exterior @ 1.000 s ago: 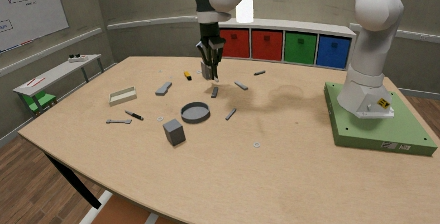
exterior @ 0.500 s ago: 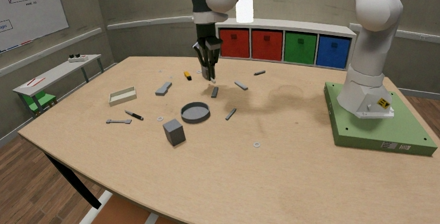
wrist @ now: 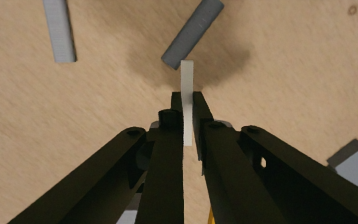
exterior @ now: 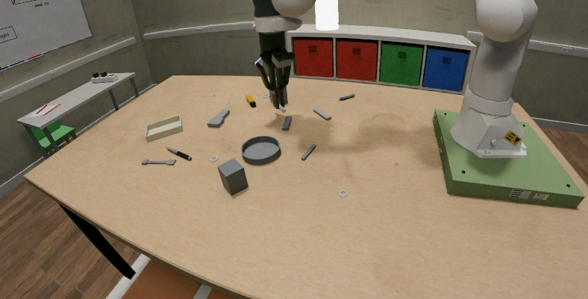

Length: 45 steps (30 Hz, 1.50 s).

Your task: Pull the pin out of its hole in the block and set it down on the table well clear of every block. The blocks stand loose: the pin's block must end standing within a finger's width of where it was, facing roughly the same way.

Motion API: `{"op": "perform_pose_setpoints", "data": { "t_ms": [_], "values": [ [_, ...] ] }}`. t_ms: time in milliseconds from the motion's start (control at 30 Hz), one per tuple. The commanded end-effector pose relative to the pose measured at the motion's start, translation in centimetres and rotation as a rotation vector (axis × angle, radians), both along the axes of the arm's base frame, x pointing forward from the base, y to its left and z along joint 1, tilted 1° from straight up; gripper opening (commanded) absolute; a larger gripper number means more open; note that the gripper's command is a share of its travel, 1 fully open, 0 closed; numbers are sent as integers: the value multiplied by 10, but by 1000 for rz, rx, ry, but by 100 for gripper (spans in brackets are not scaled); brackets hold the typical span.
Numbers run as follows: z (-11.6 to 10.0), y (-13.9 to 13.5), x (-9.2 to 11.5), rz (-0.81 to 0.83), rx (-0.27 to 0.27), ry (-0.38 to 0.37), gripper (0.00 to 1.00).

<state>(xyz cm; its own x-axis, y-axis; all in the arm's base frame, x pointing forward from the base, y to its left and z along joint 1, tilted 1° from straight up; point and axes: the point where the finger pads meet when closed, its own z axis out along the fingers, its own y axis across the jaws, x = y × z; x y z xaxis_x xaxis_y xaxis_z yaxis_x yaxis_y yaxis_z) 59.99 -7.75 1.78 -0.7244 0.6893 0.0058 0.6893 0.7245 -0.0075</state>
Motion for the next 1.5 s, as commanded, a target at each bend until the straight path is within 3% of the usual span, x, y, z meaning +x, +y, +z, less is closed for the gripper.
{"op": "perform_pose_setpoints", "data": {
  "t_ms": [0,1467],
  "values": [
    [-1,8,4,-16,-2,6,10],
    [-2,51,33,-32,0,6,10]
  ]
}}
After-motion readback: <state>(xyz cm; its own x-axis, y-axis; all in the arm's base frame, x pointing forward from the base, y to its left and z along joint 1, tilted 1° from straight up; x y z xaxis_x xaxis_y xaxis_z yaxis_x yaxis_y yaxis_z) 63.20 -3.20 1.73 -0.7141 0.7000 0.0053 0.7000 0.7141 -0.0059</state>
